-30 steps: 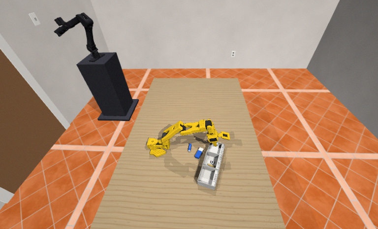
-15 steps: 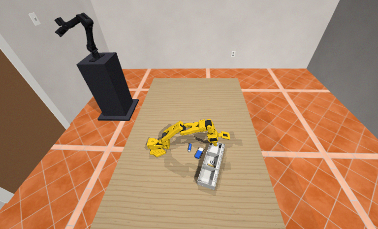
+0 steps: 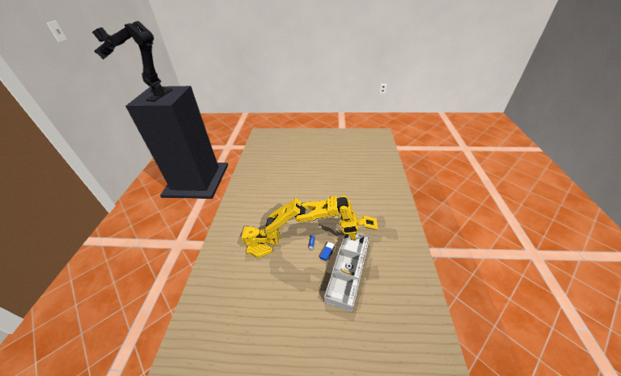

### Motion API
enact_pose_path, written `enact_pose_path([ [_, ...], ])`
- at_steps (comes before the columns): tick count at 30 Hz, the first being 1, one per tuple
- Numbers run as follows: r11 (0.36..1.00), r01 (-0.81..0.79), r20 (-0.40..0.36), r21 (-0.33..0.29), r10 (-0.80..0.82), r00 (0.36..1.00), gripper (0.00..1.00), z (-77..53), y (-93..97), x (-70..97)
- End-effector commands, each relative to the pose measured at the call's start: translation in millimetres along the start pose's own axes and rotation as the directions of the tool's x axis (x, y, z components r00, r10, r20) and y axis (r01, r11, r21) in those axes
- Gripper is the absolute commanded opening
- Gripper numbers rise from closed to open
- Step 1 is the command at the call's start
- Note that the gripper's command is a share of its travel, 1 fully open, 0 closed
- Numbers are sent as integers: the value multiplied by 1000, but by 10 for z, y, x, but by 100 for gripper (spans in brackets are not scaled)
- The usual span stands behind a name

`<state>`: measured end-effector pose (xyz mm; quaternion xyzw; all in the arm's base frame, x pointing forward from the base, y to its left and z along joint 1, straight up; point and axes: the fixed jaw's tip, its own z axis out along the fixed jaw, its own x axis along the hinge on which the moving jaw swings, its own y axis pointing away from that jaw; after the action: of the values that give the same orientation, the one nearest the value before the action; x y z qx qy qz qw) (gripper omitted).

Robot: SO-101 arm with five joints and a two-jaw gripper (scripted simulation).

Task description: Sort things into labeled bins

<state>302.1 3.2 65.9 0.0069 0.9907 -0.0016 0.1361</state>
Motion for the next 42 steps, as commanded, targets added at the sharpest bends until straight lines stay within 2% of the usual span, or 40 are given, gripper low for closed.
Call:
enact_pose_path([
  [1,1000,16,40,-2,-15,999,0,-77,18,-53],
  [11,1000,16,32,-2,-15,999,0,14,18,-34],
  [26,1000,16,31,-2,-15,999,0,39,18,-29],
  [42,1000,16,31,-2,-15,999,0,164,19,-8],
])
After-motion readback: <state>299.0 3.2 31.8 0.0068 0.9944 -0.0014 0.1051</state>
